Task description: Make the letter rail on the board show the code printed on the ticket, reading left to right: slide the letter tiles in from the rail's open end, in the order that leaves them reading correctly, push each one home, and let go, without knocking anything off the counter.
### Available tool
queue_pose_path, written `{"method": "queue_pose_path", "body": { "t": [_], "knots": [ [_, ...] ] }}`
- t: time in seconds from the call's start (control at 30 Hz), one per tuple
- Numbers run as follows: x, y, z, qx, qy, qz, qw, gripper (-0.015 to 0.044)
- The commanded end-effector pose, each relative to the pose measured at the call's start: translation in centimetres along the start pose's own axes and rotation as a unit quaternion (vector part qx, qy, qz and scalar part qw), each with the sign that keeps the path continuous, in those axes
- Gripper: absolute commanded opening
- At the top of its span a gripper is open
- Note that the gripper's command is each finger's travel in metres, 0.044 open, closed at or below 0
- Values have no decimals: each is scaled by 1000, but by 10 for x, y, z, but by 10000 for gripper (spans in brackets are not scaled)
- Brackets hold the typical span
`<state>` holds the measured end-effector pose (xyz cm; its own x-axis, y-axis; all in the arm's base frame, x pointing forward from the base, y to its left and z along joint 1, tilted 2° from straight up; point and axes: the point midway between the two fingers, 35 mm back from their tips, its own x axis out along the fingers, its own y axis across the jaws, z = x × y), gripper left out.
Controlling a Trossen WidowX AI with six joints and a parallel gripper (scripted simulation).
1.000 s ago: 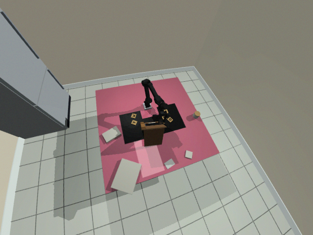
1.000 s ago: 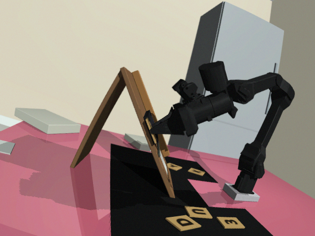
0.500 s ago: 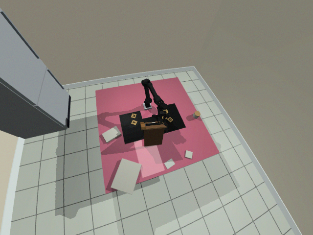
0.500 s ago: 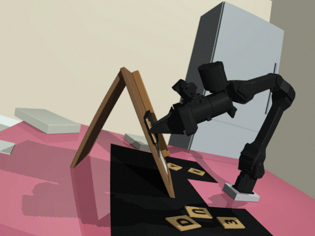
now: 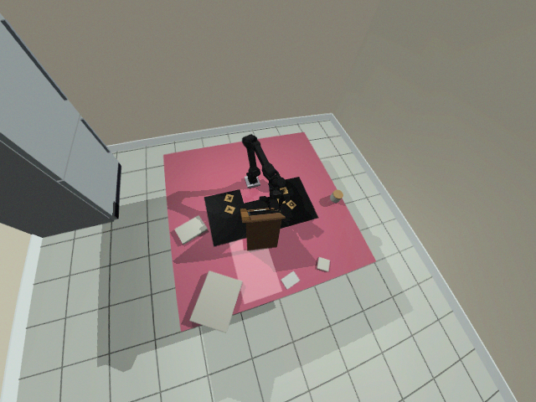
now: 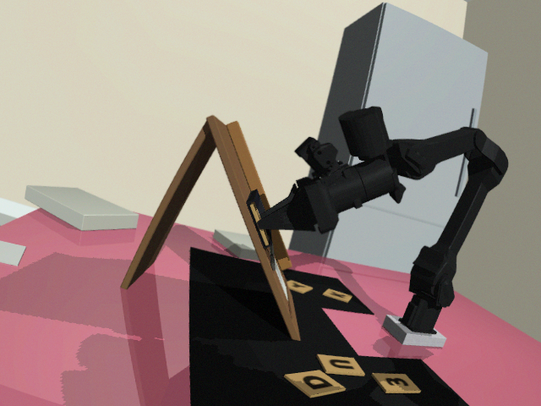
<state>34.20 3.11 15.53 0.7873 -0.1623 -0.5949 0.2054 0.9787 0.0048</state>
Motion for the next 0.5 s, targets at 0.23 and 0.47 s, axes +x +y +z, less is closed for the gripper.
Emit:
{"method": "queue_pose_path", "body": {
  "t": [0.23,0.47],
  "knots": [
    [-1,-6,1,-1,-2,2,1000,0],
    [-1,-11,1,-1,-2,2,1000,0]
  ]
}}
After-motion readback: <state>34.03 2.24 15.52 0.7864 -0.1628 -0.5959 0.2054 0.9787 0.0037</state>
